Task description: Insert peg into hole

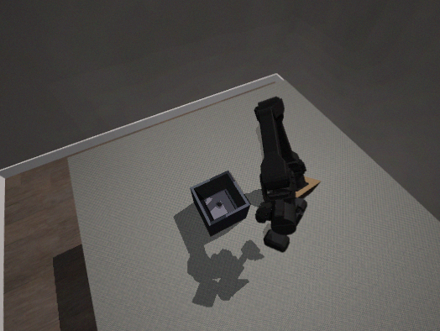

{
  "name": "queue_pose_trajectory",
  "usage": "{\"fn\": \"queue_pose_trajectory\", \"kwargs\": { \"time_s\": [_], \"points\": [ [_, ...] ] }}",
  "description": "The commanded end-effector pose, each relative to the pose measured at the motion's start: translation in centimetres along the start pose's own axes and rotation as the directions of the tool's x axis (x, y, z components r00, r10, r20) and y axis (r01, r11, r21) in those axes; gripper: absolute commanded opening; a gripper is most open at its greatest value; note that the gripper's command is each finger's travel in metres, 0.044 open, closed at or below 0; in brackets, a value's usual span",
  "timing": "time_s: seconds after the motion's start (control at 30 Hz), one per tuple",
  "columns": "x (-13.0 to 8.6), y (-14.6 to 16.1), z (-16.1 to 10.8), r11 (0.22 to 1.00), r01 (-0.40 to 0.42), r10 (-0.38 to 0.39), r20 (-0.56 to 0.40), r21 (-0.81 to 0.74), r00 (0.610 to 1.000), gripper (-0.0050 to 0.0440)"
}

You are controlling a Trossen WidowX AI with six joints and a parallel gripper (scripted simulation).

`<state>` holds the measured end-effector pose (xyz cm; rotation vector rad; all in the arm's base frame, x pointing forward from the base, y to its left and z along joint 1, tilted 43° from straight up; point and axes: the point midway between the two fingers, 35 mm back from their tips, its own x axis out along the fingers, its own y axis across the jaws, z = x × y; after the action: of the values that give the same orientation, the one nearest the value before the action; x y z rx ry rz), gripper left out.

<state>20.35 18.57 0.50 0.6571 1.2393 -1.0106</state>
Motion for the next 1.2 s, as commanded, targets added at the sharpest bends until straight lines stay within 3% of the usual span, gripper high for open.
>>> {"fn": "queue_pose_trajectory", "kwargs": {
  "time_s": [0.0,0.03,0.07,0.13,0.23,0.43,0.67,1.17],
  "points": [
    [0.2,-1.3,-0.3,0.996,0.079,-0.075,0.137,-0.028,0.988,0.0440],
    [0.2,-1.3,-0.3,0.996,0.079,-0.075,0.137,-0.028,0.988,0.0440],
    [0.0,-2.6,0.1,0.989,0.143,-0.132,0.205,-0.042,0.970,0.0440],
    [-0.2,-3.2,-0.2,0.981,0.184,-0.153,0.329,-0.064,0.932,0.0440],
    [-0.7,-4.1,0.0,0.969,0.234,-0.181,0.422,-0.078,0.888,0.0440],
    [-0.7,-4.1,0.0,0.969,0.234,-0.181,0.422,-0.078,0.888,0.0440],
    [2.2,-4.7,1.4,0.969,0.234,-0.181,0.422,-0.078,0.888,0.0440],
    [3.7,-5.0,2.1,0.969,0.234,-0.181,0.422,-0.078,0.888,0.0440]
  ]
}}
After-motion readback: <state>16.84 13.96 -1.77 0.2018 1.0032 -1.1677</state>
